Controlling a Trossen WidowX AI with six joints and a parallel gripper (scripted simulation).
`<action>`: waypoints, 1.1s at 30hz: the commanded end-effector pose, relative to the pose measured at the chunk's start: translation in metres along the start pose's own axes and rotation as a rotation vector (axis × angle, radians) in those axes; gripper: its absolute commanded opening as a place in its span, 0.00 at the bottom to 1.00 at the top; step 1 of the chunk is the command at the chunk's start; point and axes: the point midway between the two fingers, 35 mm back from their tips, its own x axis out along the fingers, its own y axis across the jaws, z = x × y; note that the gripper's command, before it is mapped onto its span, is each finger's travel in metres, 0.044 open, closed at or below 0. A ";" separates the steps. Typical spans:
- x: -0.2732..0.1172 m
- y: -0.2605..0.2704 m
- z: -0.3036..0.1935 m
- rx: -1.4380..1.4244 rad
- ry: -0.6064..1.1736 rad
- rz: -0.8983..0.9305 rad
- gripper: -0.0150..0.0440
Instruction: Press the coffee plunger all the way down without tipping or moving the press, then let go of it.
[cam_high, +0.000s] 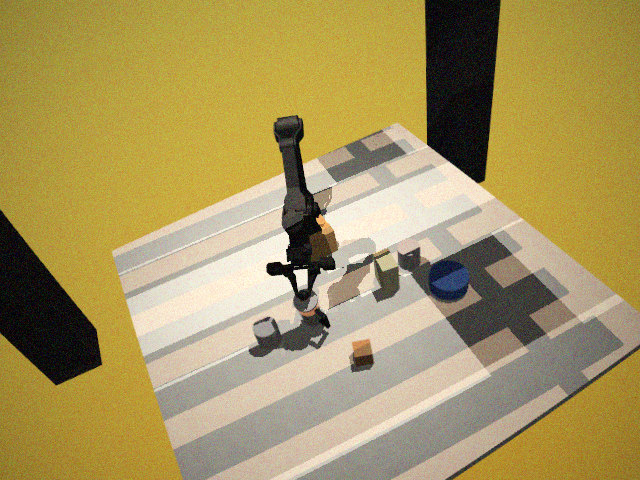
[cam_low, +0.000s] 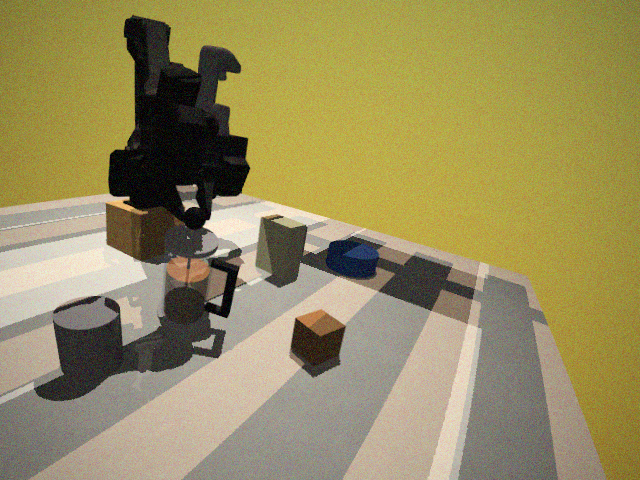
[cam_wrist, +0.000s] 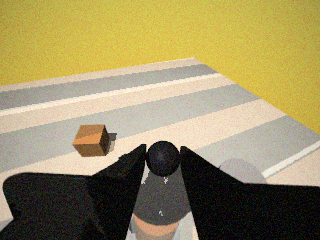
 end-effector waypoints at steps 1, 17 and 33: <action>0.003 0.000 -0.005 -0.006 0.022 0.002 0.45; 0.003 0.000 0.001 0.000 0.005 0.000 0.45; 0.003 0.000 0.001 0.000 0.005 0.000 0.85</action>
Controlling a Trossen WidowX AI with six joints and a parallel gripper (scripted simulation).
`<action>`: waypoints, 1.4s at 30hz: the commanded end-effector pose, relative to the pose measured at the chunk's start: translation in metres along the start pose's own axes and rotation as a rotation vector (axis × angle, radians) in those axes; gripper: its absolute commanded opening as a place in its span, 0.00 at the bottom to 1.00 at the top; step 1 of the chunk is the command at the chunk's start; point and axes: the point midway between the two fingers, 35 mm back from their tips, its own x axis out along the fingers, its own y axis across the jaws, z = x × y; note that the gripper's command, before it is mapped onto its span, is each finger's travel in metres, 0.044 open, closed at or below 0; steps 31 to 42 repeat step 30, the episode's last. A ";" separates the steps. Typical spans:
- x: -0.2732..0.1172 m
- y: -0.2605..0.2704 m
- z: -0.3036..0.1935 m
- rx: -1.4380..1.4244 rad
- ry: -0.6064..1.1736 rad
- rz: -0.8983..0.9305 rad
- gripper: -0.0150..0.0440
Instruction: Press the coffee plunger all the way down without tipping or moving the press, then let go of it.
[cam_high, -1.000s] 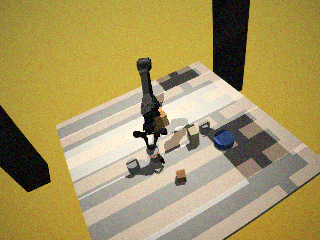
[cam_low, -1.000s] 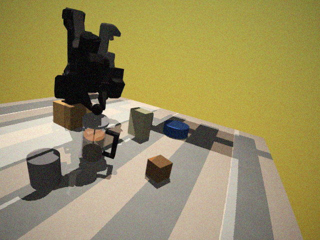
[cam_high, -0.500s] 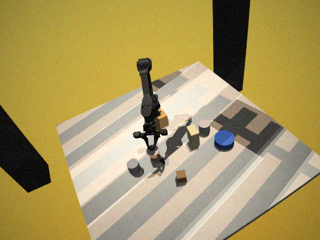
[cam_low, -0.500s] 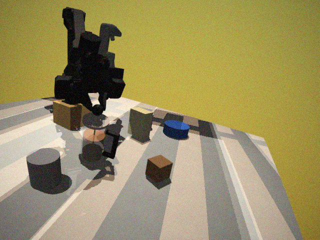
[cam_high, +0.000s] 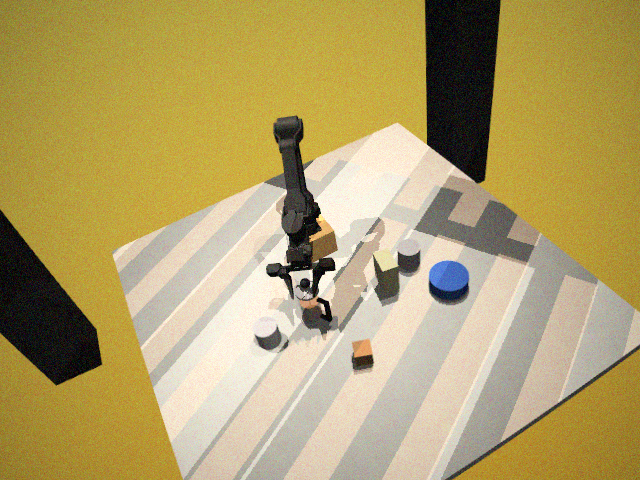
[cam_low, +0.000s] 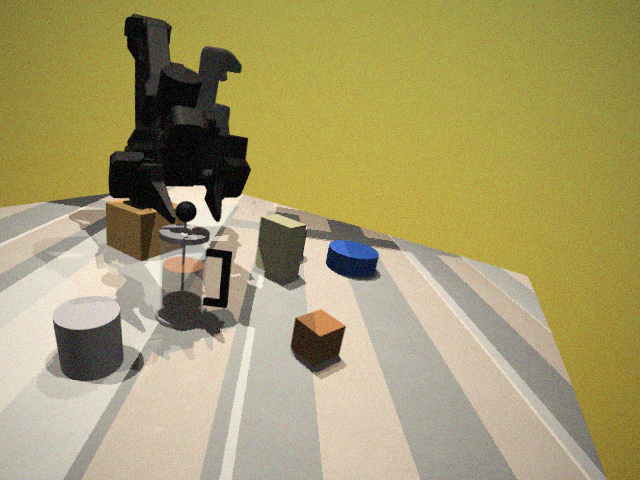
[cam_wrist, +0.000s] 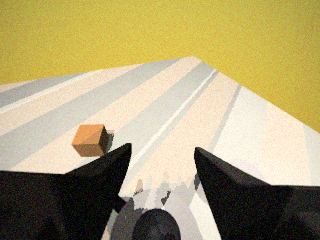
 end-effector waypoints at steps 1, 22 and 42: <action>0.000 0.000 0.000 0.000 0.001 0.000 0.89; -0.080 0.002 0.044 -0.007 0.021 0.004 1.00; -0.079 0.002 0.043 -0.007 0.021 0.004 1.00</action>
